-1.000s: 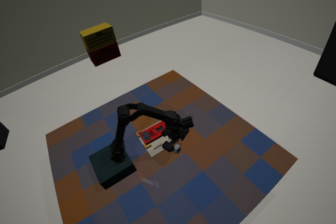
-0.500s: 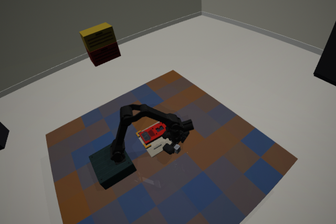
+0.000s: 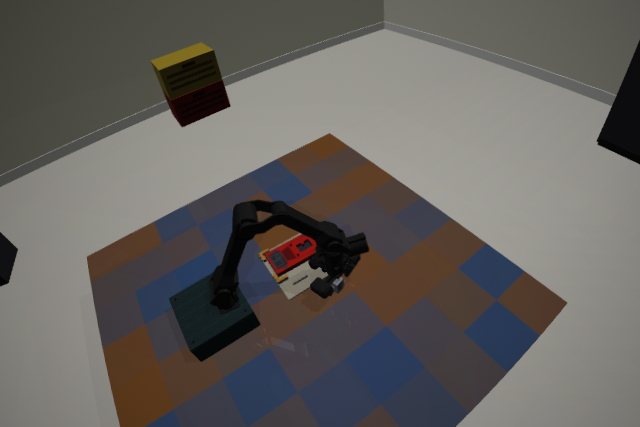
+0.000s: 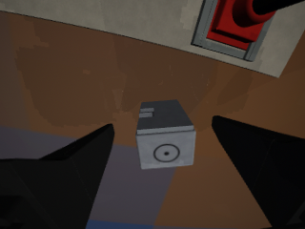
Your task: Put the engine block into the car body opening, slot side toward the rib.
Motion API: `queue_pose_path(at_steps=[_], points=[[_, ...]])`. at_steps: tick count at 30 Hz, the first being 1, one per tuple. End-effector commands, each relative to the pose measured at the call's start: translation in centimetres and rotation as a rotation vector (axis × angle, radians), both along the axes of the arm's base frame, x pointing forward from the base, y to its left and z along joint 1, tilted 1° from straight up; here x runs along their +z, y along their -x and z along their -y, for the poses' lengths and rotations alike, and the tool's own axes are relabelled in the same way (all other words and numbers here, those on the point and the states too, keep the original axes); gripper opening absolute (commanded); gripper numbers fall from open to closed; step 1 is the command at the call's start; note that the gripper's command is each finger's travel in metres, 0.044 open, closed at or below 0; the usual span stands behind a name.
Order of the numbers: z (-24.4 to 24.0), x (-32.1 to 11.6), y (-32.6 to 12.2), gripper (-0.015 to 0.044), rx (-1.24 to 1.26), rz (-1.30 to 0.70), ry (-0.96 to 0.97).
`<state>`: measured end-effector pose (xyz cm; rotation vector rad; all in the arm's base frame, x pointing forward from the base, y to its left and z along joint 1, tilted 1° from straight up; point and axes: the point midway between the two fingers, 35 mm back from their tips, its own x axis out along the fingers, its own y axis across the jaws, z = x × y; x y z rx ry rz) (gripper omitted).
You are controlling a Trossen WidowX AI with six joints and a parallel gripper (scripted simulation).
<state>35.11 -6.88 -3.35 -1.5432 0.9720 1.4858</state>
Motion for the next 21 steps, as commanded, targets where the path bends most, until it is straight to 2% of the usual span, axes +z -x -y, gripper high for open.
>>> queue_pose_path(at_steps=[1,9,15,19,21], points=[[-0.1,-0.4,0.2,0.0361,0.004,-0.006,-0.006],[-0.1,-0.4,0.2,0.0151,0.004,-0.006,-0.006],[-0.1,-0.4,0.2,0.0111,0.004,-0.006,-0.006],[-0.1,0.1,0.1,0.0006,0.004,-0.006,-0.006],[-0.1,0.7,0.0,0.0,0.004,-0.006,-0.006]])
